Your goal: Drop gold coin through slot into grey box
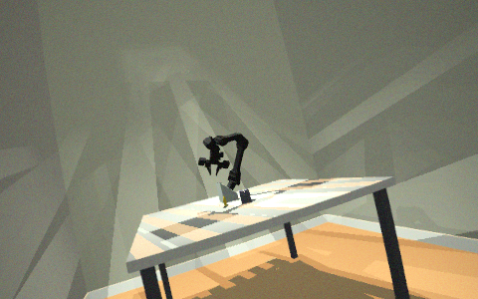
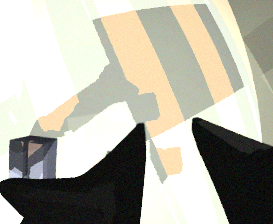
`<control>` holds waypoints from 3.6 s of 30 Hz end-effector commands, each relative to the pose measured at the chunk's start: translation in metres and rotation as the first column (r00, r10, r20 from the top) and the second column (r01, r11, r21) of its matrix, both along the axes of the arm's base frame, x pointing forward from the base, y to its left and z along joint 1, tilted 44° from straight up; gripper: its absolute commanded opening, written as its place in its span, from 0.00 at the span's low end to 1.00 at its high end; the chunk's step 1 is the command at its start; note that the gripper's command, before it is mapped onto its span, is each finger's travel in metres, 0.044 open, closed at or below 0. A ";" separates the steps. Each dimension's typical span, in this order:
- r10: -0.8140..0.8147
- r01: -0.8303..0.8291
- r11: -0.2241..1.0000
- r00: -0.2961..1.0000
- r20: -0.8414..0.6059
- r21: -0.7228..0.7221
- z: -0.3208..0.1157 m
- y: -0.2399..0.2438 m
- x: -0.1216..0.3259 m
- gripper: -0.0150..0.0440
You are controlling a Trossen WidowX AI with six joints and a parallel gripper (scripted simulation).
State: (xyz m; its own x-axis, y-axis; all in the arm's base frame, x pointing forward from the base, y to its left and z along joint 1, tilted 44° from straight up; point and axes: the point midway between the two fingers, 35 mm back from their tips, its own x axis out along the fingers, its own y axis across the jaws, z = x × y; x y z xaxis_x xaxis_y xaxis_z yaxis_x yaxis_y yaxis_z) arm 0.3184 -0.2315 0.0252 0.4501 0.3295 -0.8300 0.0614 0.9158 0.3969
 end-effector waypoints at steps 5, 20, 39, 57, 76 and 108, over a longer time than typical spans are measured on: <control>0.010 0.246 0.891 0.829 -0.560 0.380 -0.032 0.084 -0.074 0.53; 0.013 0.253 0.888 0.822 -0.570 0.385 -0.051 0.106 -0.077 0.53; 0.013 0.253 0.887 0.822 -0.569 0.386 -0.074 0.128 -0.077 0.53; 0.013 0.253 0.887 0.822 -0.569 0.386 -0.096 0.148 -0.075 0.53; 0.015 0.252 0.886 0.823 -0.568 0.389 -0.116 0.169 -0.076 0.53; 0.013 0.253 0.887 0.822 -0.569 0.386 -0.099 0.150 -0.074 0.25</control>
State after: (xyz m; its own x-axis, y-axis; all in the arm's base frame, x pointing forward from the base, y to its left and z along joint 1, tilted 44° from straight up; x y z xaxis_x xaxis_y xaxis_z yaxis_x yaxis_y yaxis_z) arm 0.2422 -0.0744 -0.0802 0.0285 0.6874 -0.7257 0.4920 0.6223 0.6088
